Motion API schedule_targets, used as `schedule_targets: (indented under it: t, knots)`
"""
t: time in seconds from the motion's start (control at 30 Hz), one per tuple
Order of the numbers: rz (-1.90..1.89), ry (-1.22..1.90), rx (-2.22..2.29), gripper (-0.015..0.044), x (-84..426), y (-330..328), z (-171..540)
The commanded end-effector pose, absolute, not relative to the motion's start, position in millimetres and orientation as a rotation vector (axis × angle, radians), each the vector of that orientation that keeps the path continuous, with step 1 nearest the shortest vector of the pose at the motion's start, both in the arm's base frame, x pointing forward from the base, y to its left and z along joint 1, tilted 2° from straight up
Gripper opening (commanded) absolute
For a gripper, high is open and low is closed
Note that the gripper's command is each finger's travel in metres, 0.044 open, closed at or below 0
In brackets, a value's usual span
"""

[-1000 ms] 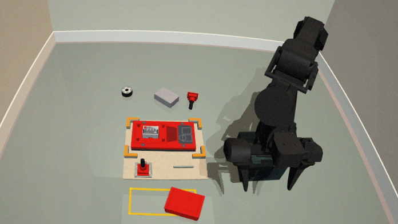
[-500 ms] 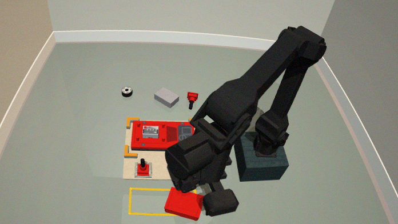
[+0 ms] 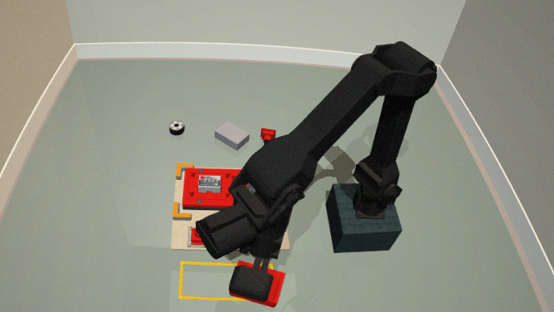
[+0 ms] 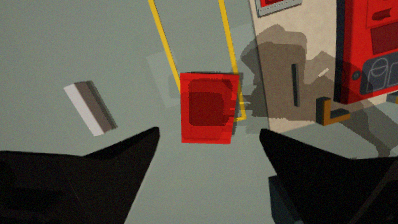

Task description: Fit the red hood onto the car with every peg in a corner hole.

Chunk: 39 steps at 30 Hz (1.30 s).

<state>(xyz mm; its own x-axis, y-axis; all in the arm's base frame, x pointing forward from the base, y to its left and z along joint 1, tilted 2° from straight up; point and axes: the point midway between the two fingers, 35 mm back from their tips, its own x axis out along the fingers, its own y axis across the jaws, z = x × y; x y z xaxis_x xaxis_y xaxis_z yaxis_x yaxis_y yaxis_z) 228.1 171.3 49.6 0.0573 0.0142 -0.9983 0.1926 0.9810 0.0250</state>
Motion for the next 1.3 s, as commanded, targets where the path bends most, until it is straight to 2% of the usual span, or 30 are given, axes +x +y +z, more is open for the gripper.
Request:
schedule_targets:
  t: [0.0, 1.27]
  knots:
    - [-0.150, 1.509, 0.172, 0.0440, 227.8, 170.5, 47.4]
    - [-0.150, 1.509, 0.172, 0.0440, 229.5, 172.1, 14.0]
